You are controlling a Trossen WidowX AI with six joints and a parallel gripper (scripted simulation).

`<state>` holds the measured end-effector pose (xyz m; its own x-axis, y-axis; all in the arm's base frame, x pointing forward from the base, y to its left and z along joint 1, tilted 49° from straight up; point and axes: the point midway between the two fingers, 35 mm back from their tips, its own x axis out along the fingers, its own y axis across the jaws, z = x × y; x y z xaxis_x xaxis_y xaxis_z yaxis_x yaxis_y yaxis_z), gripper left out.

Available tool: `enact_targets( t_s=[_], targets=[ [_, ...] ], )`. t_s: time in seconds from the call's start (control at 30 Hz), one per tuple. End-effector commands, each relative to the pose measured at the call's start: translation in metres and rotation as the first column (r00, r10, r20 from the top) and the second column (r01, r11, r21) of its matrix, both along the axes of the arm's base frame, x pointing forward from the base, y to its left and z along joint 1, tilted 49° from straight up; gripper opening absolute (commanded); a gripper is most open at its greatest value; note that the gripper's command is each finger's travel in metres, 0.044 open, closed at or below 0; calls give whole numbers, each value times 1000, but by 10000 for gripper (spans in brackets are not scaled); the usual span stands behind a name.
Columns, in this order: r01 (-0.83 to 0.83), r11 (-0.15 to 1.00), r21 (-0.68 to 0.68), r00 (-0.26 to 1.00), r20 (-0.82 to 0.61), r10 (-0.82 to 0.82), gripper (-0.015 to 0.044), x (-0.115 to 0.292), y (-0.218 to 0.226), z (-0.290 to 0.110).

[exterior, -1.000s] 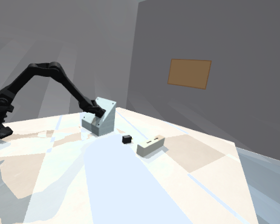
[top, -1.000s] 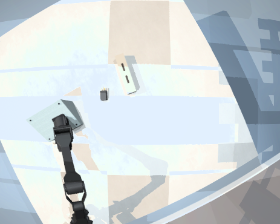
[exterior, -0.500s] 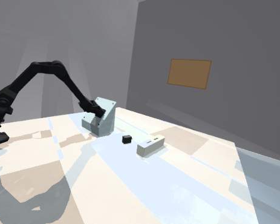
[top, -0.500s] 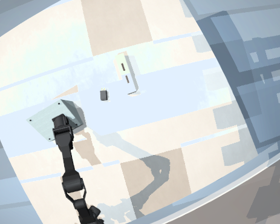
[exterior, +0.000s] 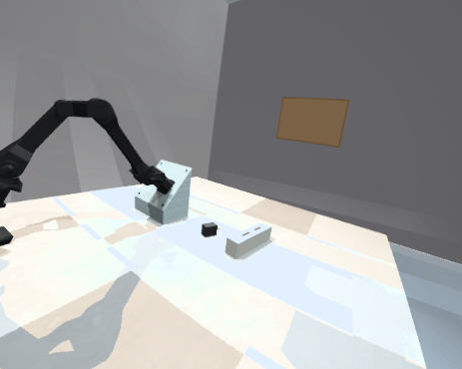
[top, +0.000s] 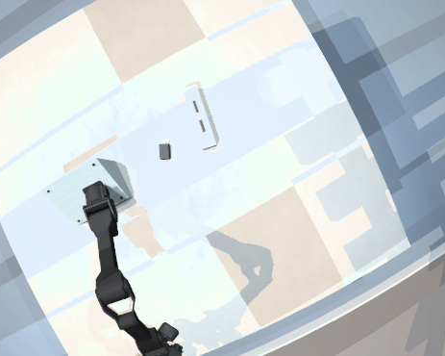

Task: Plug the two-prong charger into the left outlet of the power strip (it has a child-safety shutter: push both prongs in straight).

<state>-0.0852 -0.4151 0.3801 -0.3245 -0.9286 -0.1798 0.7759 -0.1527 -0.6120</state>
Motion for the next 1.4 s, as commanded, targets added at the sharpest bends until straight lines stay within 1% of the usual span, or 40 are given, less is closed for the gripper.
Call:
enact_targets(
  t_s=[0.0,0.37,0.77,1.37],
  targets=[
    [-31,999,-14,999,16,31,440,17,1,1],
    [-143,989,-31,989,40,144,440,68,3,2],
    [-313,950,21,950,20,313,440,131,5,-11],
    [-521,846,111,851,-15,526,440,222,22,-35]
  ],
)
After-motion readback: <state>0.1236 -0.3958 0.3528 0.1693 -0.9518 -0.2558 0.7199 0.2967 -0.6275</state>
